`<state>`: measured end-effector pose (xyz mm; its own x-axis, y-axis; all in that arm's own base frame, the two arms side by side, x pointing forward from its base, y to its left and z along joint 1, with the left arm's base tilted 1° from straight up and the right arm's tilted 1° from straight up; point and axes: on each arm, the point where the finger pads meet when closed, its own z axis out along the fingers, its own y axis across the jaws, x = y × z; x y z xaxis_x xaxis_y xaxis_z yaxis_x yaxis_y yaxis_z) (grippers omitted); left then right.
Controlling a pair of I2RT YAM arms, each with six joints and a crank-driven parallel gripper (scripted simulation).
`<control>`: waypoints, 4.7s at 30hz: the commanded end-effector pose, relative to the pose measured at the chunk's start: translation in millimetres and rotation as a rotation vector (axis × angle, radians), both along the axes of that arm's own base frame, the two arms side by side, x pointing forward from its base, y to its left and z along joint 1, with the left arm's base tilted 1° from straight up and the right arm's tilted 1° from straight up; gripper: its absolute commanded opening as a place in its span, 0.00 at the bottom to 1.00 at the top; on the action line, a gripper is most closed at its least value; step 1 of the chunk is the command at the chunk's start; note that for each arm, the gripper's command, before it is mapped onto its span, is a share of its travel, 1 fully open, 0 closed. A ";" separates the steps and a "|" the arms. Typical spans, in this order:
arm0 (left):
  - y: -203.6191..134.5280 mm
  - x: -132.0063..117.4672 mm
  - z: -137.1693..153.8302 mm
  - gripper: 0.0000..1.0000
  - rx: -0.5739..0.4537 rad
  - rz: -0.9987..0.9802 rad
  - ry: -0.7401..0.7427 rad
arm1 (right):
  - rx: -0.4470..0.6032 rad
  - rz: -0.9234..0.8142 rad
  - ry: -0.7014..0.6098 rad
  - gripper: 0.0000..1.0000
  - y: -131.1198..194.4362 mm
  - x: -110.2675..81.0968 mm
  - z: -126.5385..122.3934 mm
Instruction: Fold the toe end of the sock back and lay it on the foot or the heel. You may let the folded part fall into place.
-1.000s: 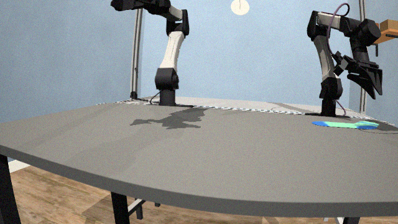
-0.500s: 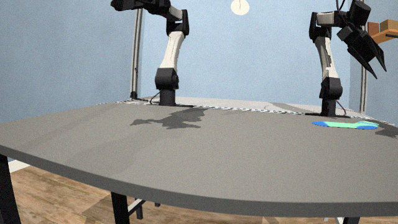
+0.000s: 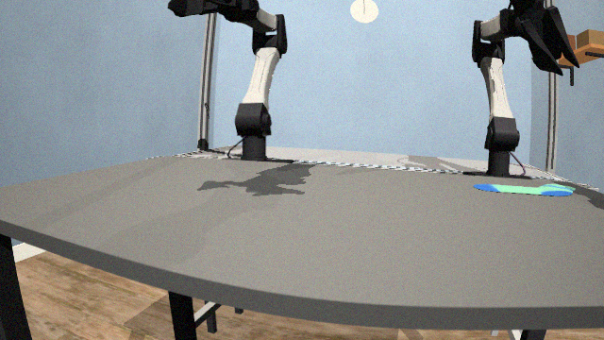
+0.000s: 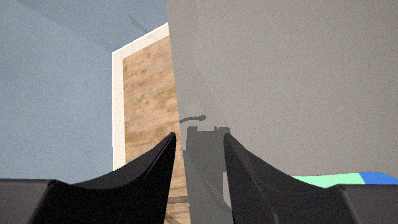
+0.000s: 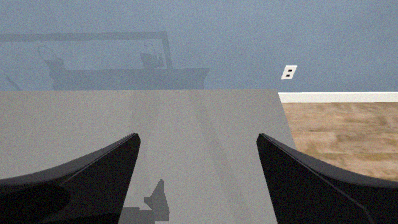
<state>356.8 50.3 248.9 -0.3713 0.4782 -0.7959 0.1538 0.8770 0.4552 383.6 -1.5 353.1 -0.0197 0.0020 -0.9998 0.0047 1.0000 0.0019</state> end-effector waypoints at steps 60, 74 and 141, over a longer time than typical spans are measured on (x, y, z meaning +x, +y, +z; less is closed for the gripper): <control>-115.8 18.0 -41.1 0.34 -0.545 0.194 0.313 | -0.002 0.005 -0.020 1.00 1.5 -1.1 7.3; -144.8 -38.2 -117.6 0.34 -0.423 0.331 0.779 | -0.002 0.005 -0.020 1.00 1.5 -1.1 7.3; -158.5 -83.3 -228.6 0.34 -0.246 0.429 1.082 | -0.002 0.005 -0.020 1.00 1.5 -1.1 7.3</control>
<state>264.0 -110.5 25.2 -0.9995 0.0306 0.0114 0.0314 0.9963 0.0802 383.6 -1.5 353.1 -0.0197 0.0020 -0.9998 0.0047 1.0000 0.0019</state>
